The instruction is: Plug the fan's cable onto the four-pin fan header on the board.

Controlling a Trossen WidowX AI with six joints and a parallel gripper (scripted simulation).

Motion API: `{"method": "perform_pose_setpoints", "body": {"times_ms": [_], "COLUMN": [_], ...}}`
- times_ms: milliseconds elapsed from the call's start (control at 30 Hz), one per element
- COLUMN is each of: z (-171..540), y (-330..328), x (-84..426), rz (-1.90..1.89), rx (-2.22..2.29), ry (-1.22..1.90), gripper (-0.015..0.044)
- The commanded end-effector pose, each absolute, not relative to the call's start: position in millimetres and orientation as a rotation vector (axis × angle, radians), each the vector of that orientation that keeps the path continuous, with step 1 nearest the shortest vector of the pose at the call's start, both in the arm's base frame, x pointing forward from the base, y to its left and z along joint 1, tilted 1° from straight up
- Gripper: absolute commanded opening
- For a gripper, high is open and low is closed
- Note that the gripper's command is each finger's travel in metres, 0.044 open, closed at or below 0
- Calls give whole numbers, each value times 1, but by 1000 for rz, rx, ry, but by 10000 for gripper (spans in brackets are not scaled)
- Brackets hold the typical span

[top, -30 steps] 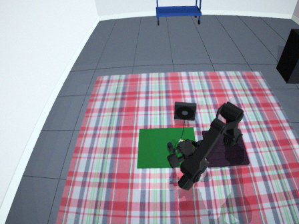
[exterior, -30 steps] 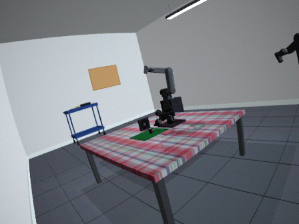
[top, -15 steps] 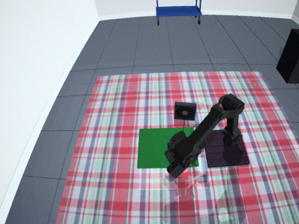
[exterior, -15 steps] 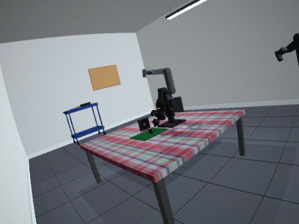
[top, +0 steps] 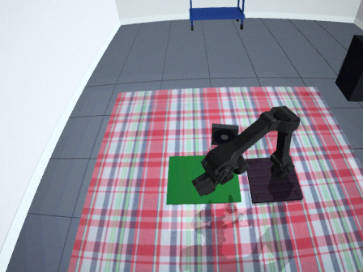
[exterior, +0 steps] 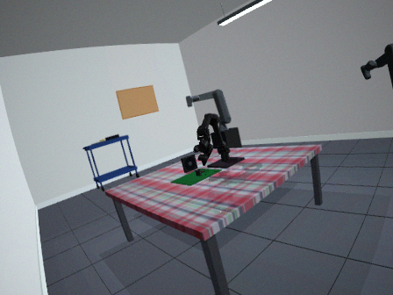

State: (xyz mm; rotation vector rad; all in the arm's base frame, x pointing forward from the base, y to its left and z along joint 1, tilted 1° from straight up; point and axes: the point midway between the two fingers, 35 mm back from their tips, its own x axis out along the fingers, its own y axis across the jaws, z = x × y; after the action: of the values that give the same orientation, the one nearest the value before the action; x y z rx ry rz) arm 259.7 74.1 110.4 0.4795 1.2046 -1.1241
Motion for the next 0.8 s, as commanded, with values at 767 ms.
{"method": "perform_pose_setpoints", "body": {"times_ms": [767], "z": [149], "y": [80], "x": [280], "rz": [-723], "rx": [689], "ry": [1421], "gripper": [440]}}
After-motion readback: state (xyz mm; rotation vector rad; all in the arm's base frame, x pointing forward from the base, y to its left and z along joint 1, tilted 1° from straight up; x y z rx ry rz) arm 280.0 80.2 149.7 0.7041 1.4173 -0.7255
